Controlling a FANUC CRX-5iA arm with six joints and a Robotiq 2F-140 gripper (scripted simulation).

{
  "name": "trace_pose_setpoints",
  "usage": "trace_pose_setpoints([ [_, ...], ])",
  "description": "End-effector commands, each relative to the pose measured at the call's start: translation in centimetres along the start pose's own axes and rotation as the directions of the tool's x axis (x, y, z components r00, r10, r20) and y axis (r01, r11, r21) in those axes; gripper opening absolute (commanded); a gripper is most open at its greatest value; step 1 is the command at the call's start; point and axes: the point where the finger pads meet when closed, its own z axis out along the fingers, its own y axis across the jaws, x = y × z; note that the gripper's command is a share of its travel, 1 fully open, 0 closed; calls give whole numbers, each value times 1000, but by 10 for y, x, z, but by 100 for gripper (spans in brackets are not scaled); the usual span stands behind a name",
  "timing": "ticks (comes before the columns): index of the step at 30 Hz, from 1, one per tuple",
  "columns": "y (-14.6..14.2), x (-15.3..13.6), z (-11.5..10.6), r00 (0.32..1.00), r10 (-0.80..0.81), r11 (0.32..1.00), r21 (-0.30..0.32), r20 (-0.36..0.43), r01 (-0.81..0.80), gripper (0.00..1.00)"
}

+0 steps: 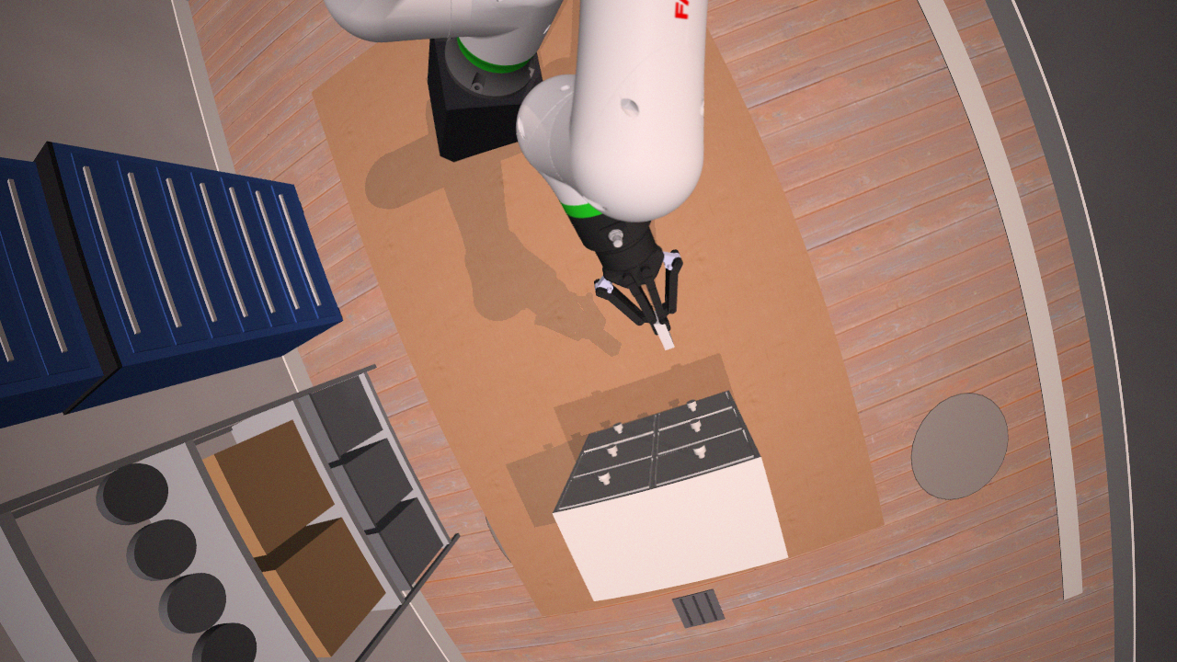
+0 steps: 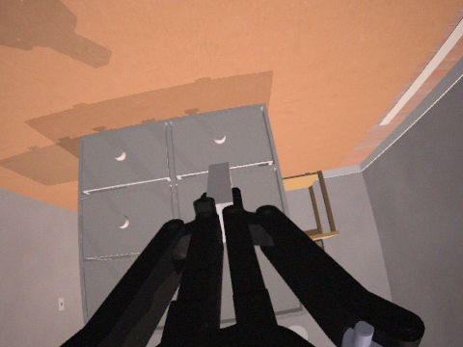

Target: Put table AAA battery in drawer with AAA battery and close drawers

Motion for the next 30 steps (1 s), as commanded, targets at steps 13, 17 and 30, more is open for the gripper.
trace_pose_setpoints([
  [13,-1,-15,-61,900,3,1000,12,-436,3,0],
  [17,-1,-16,-74,852,2,1000,9,-524,3,0],
  [30,-1,-18,-102,661,6,1000,10,-751,2,0],
])
